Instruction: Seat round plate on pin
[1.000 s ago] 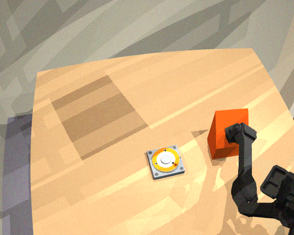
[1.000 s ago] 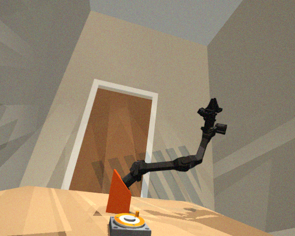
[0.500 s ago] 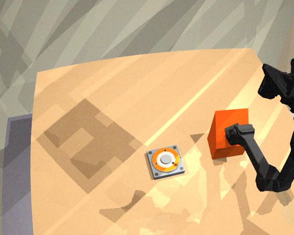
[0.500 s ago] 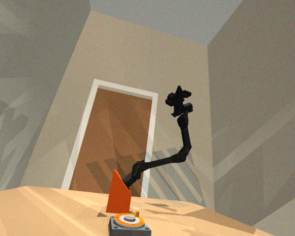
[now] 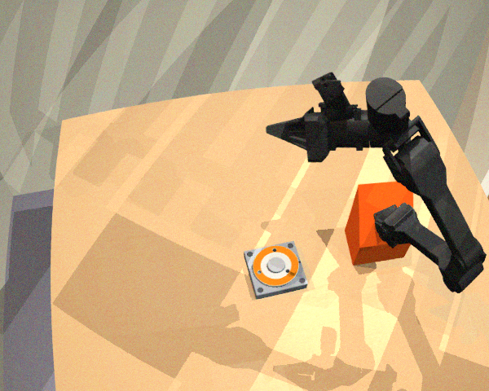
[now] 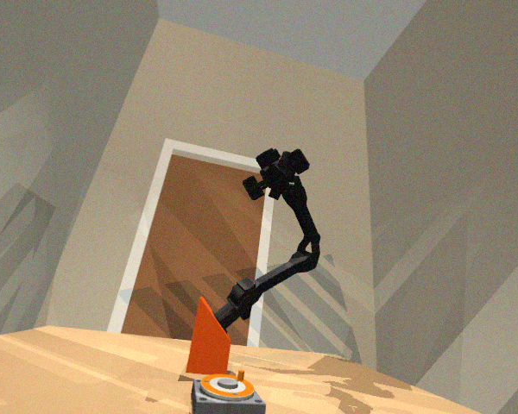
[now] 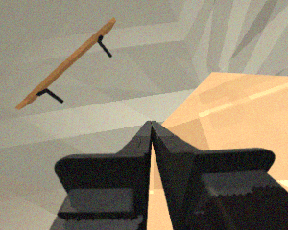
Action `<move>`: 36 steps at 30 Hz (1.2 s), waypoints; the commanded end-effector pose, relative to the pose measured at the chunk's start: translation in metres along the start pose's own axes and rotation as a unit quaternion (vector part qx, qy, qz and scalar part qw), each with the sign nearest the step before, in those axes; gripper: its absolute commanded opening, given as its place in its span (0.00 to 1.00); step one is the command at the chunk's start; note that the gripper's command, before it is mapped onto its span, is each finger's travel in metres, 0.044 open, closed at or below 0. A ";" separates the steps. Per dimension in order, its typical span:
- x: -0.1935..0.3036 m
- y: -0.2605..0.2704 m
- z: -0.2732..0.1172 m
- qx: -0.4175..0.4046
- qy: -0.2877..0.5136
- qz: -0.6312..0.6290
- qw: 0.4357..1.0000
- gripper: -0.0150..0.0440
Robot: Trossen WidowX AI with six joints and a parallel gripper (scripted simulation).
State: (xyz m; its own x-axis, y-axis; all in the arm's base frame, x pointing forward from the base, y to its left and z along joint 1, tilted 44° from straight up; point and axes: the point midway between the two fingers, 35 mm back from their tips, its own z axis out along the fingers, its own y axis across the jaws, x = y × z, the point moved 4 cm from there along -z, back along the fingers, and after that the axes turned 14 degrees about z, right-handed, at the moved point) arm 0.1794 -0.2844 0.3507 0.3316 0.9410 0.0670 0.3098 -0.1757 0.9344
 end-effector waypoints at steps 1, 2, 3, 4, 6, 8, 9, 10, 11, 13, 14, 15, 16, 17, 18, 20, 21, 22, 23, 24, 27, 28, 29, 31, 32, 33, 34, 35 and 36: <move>0.019 -0.029 0.032 0.046 0.055 -0.045 0.996 0.25; 0.031 -0.045 0.047 0.068 0.087 -0.068 0.992 0.25; 0.043 -0.061 0.061 0.089 0.119 -0.092 0.985 0.25; 0.055 -0.075 0.071 0.106 0.148 -0.113 0.977 0.25; 0.079 -0.102 0.088 0.136 0.205 -0.153 0.957 0.25; 0.089 -0.113 0.093 0.146 0.228 -0.169 0.948 0.25; 0.102 -0.126 0.098 0.159 0.258 -0.189 0.934 0.25; 0.118 -0.144 0.104 0.172 0.295 -0.213 0.915 0.25; 0.135 -0.161 0.107 0.185 0.334 -0.237 0.893 0.25; 0.163 -0.190 0.108 0.201 0.400 -0.277 0.850 0.25; 0.176 -0.205 0.106 0.207 0.434 -0.296 0.825 0.25; 0.179 -0.208 0.106 0.208 0.440 -0.299 0.821 0.25; 0.186 -0.216 0.104 0.211 0.458 -0.309 0.806 0.25; 0.198 -0.229 0.100 0.215 0.488 -0.324 0.781 0.25; 0.212 -0.245 0.094 0.217 0.526 -0.342 0.748 0.25; 0.229 -0.264 0.084 0.218 0.572 -0.362 0.703 0.25; 0.231 -0.267 0.083 0.218 0.578 -0.364 0.697 0.25; 0.231 -0.267 0.083 0.218 0.578 -0.364 0.697 0.25; 0.230 -0.268 0.082 0.218 0.578 -0.364 0.697 0.25; 0.229 -0.269 0.081 0.218 0.578 -0.364 0.697 0.25; 0.231 -0.271 0.082 0.218 0.578 -0.364 0.697 0.25; 0.233 -0.273 0.083 0.218 0.578 -0.364 0.697 0.25; 0.236 -0.277 0.084 0.218 0.578 -0.364 0.697 0.25; 0.243 -0.284 0.087 0.218 0.578 -0.364 0.697 0.25; 0.246 -0.287 0.088 0.218 0.578 -0.364 0.697 0.25; 0.249 -0.291 0.089 0.218 0.578 -0.364 0.697 0.25; 0.252 -0.295 0.090 0.218 0.578 -0.364 0.697 0.25; 0.256 -0.299 0.090 0.218 0.578 -0.364 0.697 0.25; 0.258 -0.302 0.091 0.218 0.579 -0.363 0.697 0.25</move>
State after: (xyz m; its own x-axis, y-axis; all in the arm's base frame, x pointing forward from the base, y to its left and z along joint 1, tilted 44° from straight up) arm 0.2521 -0.0225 0.0617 -0.9174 0.3855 0.0991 0.3433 0.6403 0.6872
